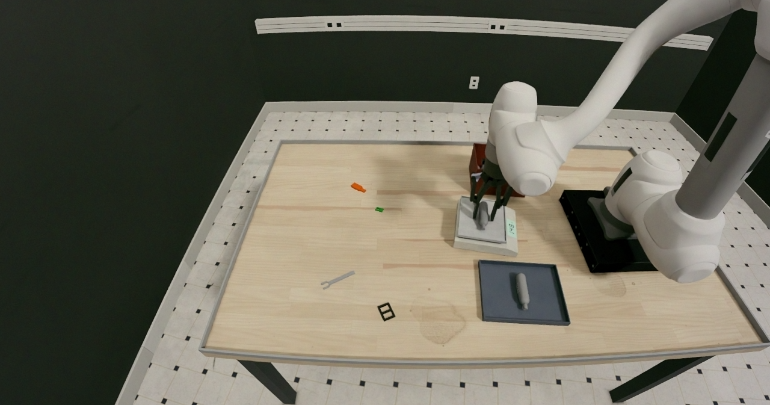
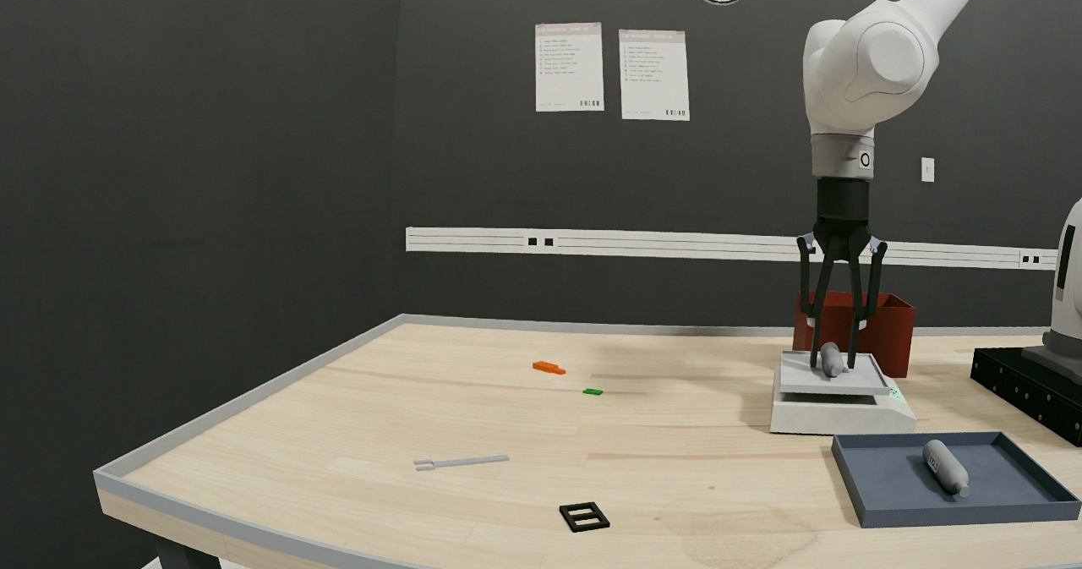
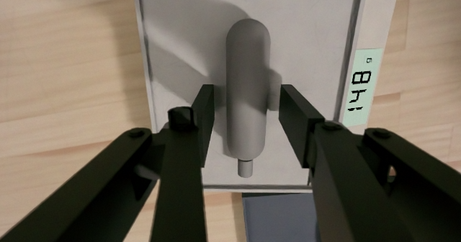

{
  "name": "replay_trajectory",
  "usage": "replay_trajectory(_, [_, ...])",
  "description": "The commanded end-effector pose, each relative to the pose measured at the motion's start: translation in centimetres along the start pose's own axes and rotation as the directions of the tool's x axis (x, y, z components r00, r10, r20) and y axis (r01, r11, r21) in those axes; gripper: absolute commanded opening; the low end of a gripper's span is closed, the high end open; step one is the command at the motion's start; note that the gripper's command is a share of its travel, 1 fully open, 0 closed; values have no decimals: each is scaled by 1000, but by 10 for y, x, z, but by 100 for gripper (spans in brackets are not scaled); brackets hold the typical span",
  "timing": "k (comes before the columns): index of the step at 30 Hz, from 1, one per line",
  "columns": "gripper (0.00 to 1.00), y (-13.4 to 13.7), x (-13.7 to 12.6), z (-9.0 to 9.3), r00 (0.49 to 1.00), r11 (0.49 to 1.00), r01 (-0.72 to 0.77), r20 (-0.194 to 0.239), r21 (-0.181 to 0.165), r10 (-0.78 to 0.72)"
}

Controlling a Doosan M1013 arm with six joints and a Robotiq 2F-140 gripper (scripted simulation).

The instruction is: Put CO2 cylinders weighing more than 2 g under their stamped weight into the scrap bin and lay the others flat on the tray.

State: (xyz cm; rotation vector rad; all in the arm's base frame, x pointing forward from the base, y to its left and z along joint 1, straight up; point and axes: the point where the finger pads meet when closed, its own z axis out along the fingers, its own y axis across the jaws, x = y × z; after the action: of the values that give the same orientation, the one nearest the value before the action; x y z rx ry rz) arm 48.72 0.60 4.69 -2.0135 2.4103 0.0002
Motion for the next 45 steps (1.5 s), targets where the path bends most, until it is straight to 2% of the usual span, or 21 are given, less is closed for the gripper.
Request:
replay_trajectory(1, [39, -1, 0, -1, 1000, 1000, 0, 1, 1, 0])
replay_trajectory(5, [39, -1, 0, -2, 1000, 1000, 0, 1, 1, 0])
replay_trajectory(9, [39, -1, 0, -12, 1000, 1000, 0, 1, 1, 0])
replay_trajectory(17, [39, 0, 0, -57, 1000, 1000, 0, 1, 1, 0])
replay_trajectory(19, [39, 0, 0, -57, 1000, 1000, 0, 1, 1, 0])
replay_trajectory(23, [39, 0, 0, -83, 1000, 1000, 0, 1, 1, 0])
replay_trajectory(27, [39, 0, 0, -100, 1000, 1000, 0, 1, 1, 0])
replay_trajectory(37, [39, 0, 0, -107, 1000, 1000, 5, 1, 1, -5])
replay_trajectory(40, [39, 4, 0, -110, 998, 998, 67, 1, 1, -67])
replay_trajectory(42, [39, 9, -1, -116, 987, 987, 162, 0, 1, -162])
replay_trajectory(45, [39, 23, -1, -128, 928, 928, 372, 0, 1, -372])
